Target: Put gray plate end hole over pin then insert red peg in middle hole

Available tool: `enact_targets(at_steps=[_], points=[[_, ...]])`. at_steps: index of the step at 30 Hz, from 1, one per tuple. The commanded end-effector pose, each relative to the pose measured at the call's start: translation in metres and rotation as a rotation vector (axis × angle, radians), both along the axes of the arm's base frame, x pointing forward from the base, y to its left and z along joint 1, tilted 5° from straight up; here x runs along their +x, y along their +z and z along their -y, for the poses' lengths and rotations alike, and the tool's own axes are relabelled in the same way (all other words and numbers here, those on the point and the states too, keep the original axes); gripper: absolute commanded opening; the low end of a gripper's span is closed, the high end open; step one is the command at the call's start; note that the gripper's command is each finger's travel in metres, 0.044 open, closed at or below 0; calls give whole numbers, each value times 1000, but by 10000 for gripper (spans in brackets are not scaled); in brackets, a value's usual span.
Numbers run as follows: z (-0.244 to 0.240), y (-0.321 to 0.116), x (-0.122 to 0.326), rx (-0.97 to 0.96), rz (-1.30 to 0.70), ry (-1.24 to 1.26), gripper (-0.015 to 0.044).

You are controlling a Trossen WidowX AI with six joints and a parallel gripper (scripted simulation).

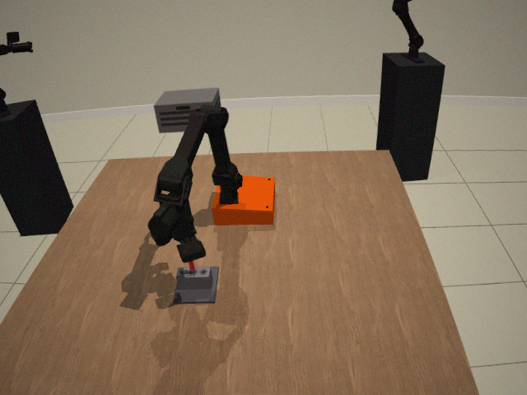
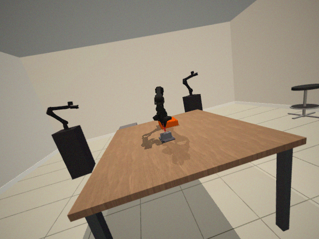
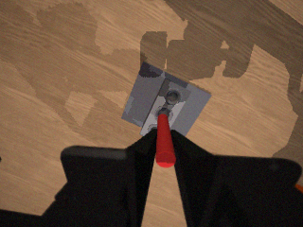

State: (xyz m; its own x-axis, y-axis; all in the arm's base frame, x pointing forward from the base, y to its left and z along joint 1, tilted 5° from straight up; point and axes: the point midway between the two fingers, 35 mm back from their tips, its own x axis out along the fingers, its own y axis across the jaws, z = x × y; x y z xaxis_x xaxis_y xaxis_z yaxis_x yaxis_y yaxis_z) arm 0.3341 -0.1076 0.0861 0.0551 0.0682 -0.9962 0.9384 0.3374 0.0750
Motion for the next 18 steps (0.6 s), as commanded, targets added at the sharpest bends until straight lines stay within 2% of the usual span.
enact_targets(at_steps=[1,18], points=[[-1,0,0,4,-2,5,0],[-1,-5,0,1,0,1,0]])
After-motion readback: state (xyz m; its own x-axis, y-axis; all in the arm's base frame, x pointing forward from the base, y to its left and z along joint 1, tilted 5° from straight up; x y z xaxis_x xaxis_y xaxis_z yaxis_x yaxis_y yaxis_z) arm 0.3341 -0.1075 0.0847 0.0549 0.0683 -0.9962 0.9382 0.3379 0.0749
